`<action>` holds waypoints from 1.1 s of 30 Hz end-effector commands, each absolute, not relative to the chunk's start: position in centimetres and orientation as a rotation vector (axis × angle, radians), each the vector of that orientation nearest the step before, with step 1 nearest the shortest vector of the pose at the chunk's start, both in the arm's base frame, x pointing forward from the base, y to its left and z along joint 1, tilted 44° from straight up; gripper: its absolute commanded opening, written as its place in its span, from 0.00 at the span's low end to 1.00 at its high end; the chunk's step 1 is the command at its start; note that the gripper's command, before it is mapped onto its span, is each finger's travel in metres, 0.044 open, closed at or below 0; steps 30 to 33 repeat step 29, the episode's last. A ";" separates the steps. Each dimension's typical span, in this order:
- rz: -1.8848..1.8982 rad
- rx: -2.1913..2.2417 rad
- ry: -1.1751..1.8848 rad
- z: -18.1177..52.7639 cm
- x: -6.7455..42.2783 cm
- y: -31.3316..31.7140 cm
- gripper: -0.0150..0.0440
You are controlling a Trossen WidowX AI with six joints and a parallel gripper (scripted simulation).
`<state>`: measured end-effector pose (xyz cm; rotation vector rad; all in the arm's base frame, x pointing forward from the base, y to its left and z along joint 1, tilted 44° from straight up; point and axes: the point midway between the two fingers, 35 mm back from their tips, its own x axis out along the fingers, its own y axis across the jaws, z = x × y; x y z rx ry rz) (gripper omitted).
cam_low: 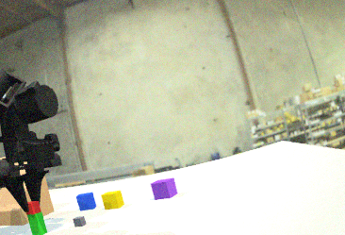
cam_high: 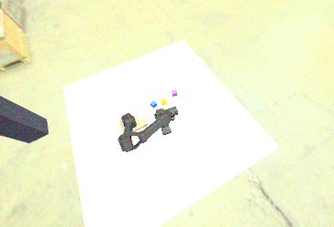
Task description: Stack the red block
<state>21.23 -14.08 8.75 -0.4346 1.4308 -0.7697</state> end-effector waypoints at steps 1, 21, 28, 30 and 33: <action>-0.770 -0.435 1.430 8.7 21.2 -14.1 0.61; -0.770 -0.435 1.430 8.7 21.2 -14.1 1.00; -0.770 -0.435 1.430 8.7 21.2 -14.1 1.00; -0.770 -0.435 1.430 8.7 21.2 -14.1 1.00; -0.770 -0.435 1.430 8.7 21.2 -14.1 1.00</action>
